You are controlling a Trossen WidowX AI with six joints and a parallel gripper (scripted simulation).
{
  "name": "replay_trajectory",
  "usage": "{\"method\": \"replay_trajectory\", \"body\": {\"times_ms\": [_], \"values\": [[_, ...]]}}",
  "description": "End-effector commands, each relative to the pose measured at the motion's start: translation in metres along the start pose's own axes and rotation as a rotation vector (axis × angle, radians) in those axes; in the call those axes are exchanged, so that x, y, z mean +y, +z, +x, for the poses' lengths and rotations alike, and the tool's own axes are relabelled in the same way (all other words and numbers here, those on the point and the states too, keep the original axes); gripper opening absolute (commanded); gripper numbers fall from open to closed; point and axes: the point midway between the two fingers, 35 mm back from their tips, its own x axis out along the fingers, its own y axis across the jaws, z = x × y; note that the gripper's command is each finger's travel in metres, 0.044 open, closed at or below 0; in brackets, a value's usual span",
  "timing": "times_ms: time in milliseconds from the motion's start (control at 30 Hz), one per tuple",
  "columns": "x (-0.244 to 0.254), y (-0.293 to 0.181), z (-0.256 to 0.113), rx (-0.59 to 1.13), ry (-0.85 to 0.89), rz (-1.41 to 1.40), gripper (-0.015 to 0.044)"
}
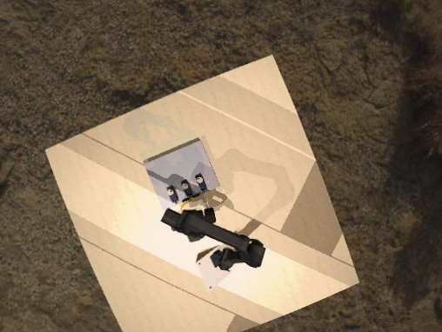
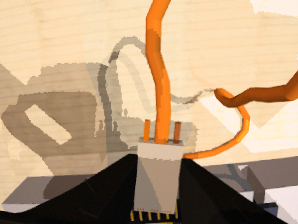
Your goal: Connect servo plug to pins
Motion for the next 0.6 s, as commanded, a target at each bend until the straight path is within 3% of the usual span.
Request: {"method": "replay_trajectory", "body": {"times_ms": [0,567], "values": [[0.007,0.009,0.004,-0.003,-0.005,-0.158,0.0000],[0.008,0.010,0.044,-0.003,-0.005,-0.180,0.0000]]}}
